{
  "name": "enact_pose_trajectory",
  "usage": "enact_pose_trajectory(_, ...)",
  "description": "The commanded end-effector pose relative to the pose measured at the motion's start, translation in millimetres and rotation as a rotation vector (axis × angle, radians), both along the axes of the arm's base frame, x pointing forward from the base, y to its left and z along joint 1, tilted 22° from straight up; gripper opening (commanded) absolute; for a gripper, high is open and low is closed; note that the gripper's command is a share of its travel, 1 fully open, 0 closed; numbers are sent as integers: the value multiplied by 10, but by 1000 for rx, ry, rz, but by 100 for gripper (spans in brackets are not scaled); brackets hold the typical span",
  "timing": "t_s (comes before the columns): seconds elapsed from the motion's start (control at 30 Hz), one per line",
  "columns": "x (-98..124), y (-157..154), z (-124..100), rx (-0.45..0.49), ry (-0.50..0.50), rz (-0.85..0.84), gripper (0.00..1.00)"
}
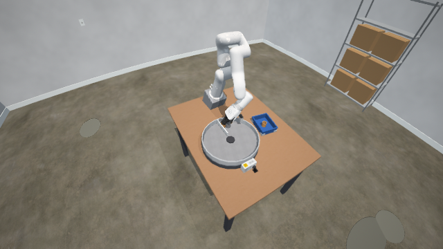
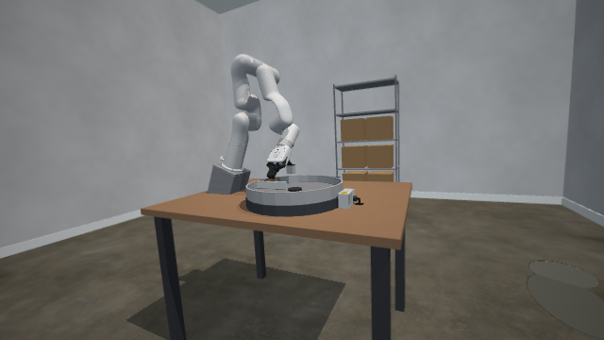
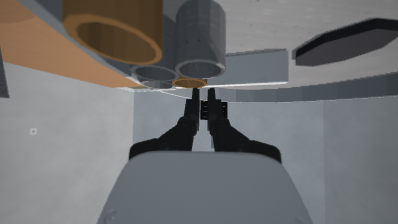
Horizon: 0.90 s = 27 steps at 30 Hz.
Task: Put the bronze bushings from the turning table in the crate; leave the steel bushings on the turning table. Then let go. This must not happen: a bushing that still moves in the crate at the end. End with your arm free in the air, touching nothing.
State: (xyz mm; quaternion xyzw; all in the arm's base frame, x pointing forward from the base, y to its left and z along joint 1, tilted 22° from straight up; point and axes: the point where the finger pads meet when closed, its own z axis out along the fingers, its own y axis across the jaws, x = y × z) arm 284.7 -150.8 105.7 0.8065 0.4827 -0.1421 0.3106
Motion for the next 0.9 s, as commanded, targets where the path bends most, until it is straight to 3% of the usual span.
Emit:
enact_pose_trajectory(0.0,12,-3,7,-1,-3,0,10)
enact_pose_trajectory(0.87,58,-7,-106,-1,-3,0,10)
